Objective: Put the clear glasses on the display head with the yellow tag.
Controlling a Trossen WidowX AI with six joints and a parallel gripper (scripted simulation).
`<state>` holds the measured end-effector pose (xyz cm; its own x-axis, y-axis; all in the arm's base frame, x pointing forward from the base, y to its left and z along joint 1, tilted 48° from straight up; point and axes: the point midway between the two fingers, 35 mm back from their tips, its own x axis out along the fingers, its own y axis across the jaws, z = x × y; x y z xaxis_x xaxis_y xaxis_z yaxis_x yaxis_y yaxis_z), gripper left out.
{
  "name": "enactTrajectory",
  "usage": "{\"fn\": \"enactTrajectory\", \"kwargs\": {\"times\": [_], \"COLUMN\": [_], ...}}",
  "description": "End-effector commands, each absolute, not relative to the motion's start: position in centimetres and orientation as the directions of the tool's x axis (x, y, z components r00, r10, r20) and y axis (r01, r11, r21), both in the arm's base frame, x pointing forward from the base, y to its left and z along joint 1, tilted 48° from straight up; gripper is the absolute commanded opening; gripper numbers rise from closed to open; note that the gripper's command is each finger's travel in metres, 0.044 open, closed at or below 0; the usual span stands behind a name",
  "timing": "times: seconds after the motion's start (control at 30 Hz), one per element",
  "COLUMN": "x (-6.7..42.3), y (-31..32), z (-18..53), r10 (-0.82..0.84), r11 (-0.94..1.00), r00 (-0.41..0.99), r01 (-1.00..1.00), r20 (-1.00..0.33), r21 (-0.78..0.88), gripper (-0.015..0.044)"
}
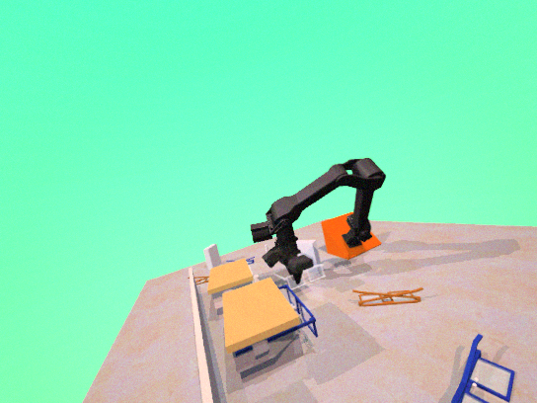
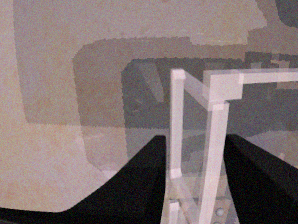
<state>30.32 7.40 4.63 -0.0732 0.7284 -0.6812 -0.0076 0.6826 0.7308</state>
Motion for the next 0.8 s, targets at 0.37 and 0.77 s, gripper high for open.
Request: {"fn": "enactTrajectory", "kwargs": {"times": [0.37,0.77], "x": [30.30,30.43], "y": [7.37,6.99], "z": [4.54,4.84], "r10": [0.729,0.728], "r11": [0.682,0.683], "r00": [-0.074,-0.073], "r01": [-0.005,-0.005], "r20": [-0.681,-0.682], "r21": [0.731,0.730], "gripper": [0.0034,0.0000]}}
